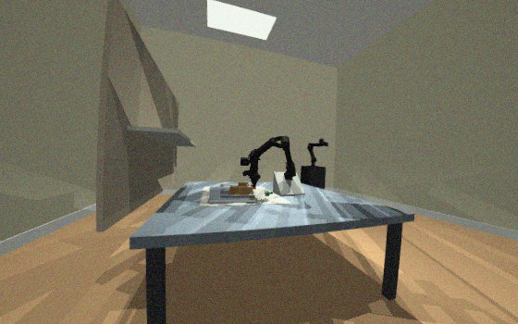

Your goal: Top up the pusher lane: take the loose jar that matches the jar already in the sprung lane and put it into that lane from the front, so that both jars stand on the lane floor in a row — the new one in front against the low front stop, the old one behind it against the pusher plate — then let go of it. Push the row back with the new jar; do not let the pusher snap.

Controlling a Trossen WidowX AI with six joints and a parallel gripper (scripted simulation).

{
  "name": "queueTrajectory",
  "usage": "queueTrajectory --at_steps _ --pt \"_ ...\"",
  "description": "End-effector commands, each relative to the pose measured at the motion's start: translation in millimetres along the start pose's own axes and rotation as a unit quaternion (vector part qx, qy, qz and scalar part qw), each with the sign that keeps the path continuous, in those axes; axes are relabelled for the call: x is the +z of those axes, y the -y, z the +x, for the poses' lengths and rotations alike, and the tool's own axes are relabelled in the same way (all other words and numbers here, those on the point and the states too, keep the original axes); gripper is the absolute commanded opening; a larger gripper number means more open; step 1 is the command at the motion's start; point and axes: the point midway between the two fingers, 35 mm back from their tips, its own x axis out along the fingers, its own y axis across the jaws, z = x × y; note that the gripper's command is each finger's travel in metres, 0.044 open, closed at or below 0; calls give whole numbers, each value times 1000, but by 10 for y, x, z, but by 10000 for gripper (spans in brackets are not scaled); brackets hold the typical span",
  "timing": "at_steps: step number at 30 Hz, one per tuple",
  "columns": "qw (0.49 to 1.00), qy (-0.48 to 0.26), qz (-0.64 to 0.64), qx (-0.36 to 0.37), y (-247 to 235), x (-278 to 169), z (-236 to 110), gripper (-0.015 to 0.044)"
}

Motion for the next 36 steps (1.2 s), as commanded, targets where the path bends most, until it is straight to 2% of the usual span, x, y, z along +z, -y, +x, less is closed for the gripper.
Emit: queueTrajectory --at_steps 1,36 --pt "1000 1 2 2 -5 23 1 0" --pt "1000 2 1 2 -7 166 3 0"
